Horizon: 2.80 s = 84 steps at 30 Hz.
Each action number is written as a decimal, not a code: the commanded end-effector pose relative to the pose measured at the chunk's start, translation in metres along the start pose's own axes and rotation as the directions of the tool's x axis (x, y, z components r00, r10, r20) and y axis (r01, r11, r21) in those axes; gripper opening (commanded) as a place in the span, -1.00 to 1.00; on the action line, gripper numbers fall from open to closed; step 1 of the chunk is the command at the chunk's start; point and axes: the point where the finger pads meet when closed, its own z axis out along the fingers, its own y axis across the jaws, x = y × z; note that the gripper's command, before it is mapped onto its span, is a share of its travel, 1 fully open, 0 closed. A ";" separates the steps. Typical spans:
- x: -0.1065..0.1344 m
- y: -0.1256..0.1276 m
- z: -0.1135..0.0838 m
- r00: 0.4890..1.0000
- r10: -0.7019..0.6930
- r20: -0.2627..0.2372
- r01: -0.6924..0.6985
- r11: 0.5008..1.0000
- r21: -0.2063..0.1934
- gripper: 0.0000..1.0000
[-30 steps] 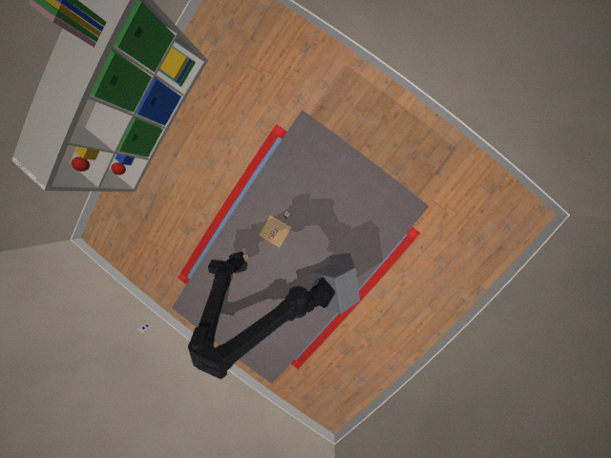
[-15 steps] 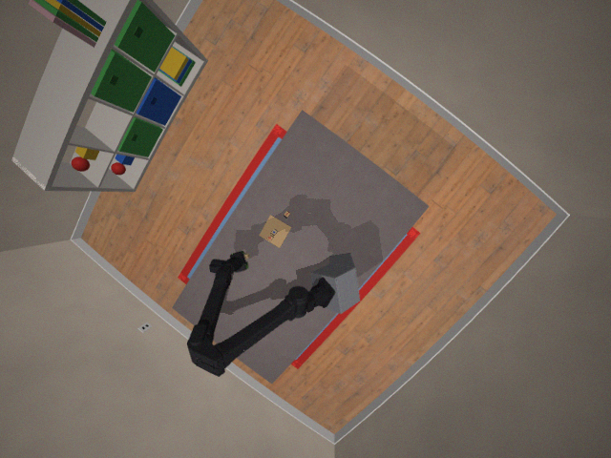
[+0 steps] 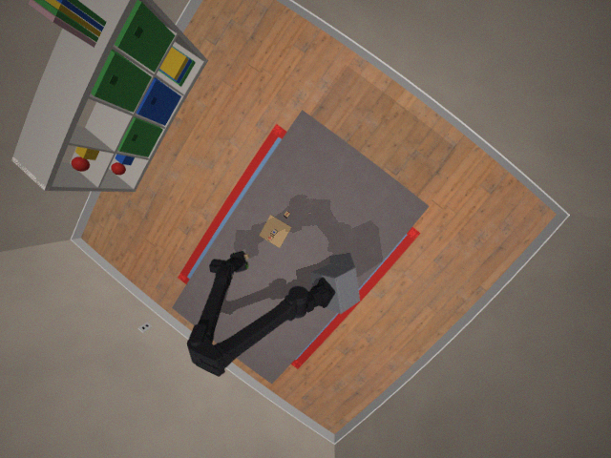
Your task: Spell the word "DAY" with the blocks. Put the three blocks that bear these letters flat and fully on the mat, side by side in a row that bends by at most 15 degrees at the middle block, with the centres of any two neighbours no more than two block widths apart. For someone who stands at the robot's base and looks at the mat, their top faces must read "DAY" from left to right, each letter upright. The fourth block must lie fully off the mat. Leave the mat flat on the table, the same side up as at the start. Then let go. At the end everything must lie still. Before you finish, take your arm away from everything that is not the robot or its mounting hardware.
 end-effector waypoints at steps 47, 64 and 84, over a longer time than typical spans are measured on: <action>-0.013 0.000 0.003 1.000 0.004 0.008 -0.004 1.000 -0.002 0.16; -0.005 0.004 0.002 1.000 0.003 0.012 -0.003 1.000 -0.001 0.16; -0.005 0.004 0.002 1.000 0.003 0.012 -0.003 1.000 -0.001 0.16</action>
